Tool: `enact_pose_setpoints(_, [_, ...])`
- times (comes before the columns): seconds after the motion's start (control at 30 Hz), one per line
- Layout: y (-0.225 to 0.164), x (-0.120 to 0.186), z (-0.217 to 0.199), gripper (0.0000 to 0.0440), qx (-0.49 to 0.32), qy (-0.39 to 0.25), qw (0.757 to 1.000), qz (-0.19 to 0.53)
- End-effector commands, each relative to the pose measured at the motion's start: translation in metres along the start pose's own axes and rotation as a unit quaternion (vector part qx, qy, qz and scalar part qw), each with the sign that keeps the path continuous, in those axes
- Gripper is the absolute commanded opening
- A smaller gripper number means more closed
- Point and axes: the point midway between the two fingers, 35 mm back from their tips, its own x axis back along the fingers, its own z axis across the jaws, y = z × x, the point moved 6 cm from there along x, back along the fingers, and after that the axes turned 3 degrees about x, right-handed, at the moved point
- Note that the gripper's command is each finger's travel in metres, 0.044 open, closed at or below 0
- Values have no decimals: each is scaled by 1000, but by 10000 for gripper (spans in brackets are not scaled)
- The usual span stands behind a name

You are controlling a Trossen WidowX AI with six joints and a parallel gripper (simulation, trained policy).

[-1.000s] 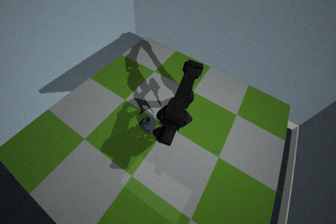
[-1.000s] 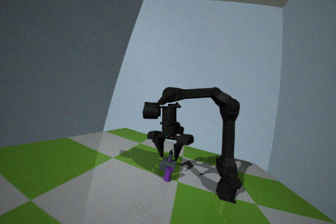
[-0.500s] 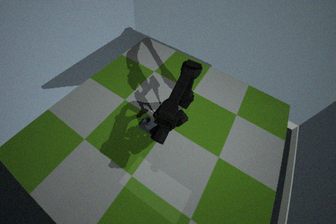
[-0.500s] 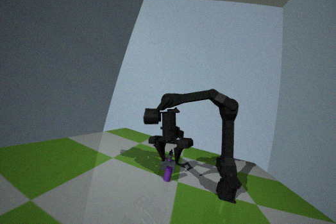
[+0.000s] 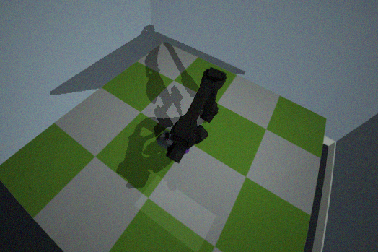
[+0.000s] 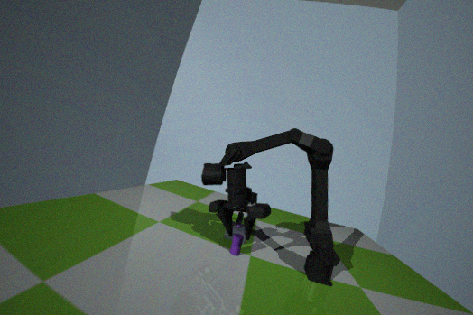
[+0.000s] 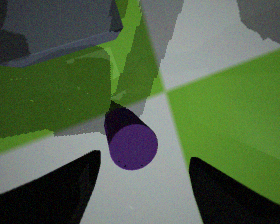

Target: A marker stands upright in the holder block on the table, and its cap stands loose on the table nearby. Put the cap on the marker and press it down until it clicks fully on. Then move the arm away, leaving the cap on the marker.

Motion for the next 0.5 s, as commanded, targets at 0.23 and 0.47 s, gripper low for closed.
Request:
enact_pose_setpoints(0.23, [3, -23, 4, 253, 19, -4, 1000, -4])
enact_pose_setpoints(0.47, [6, -31, 3, 203, 29, 2, 1000, -9])
